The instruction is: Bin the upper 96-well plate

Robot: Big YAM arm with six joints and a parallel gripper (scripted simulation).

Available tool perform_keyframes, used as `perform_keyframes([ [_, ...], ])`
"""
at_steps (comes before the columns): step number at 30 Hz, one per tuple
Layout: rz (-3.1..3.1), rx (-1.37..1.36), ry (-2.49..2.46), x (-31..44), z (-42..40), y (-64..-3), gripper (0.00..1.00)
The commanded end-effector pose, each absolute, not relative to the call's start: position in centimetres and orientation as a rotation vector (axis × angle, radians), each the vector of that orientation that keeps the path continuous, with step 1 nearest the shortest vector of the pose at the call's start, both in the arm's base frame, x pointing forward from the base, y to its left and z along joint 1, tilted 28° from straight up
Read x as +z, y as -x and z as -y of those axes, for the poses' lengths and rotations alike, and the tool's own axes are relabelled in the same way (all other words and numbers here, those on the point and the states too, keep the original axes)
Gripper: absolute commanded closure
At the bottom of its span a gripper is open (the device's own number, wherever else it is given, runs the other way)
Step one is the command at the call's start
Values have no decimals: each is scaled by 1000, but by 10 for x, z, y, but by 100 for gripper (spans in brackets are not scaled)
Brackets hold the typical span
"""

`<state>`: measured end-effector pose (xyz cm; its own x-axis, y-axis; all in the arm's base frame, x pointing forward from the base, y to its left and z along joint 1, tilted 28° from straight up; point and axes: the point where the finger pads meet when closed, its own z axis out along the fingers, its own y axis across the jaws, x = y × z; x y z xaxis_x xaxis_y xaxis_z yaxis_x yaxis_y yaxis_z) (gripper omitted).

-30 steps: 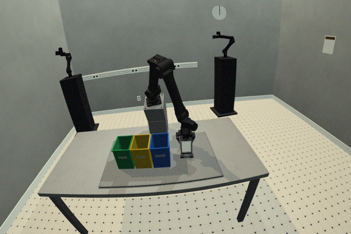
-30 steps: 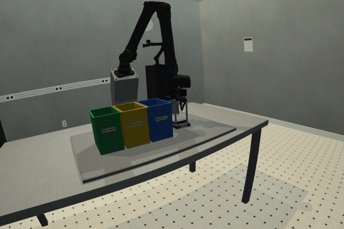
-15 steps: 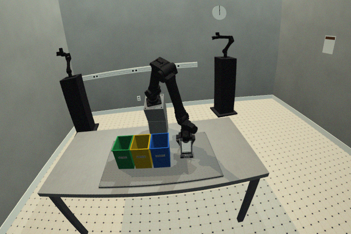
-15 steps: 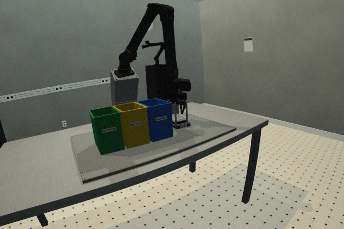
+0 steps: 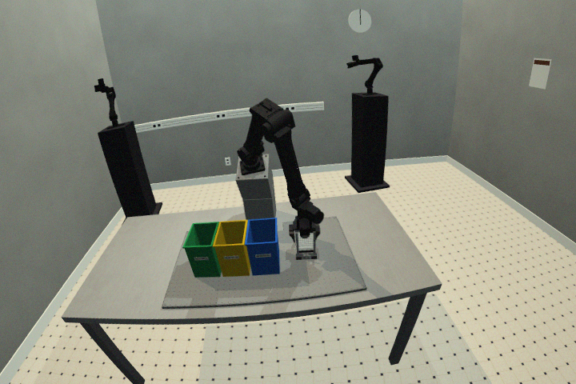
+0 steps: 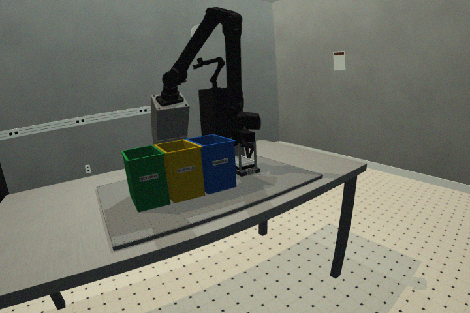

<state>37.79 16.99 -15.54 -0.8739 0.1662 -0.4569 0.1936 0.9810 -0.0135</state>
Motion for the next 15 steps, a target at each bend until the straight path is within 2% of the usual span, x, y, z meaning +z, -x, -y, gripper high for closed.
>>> perform_keyframes([
  [1, -2638, -51, -237, -152, -180, -385, 0],
  [15, -2633, -48, -240, -149, -180, -386, 0],
])
